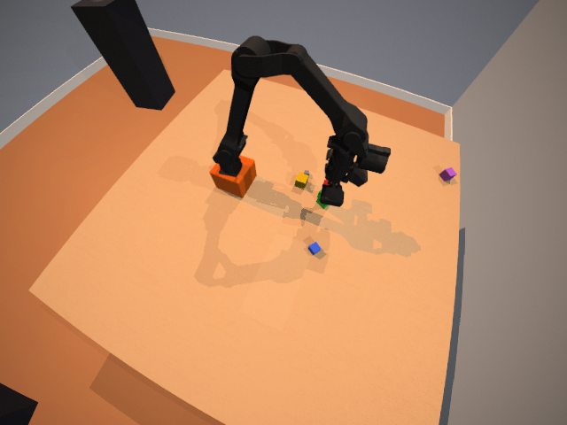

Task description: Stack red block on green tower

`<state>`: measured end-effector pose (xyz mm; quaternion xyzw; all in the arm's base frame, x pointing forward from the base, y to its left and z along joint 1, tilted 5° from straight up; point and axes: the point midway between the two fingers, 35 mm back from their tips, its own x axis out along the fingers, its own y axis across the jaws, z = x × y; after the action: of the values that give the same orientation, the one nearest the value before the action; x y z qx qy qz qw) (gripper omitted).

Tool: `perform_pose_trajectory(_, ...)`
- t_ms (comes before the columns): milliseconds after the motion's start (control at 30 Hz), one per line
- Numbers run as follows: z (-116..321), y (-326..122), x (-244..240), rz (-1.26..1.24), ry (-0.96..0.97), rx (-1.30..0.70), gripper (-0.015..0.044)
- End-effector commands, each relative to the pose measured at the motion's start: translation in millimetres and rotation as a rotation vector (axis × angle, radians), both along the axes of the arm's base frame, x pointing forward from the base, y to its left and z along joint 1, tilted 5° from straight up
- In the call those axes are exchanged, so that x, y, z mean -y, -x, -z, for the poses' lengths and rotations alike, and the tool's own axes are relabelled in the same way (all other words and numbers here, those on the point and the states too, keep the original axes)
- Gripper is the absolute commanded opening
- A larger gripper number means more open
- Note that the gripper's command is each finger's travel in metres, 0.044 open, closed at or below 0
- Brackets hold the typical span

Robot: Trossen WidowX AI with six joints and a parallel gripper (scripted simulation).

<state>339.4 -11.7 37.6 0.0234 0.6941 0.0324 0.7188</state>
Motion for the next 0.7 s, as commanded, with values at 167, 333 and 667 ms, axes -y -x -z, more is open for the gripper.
perform_pose_trajectory(167, 3.2, 1.0, -0.7, 0.004, -0.004, -0.006, 0.0000)
perform_pose_trajectory(333, 3.9, 0.9, -0.8, 0.004, -0.004, -0.006, 0.0000)
perform_pose_trajectory(667, 4.6, 0.9, -0.8, 0.004, -0.004, -0.006, 0.0000)
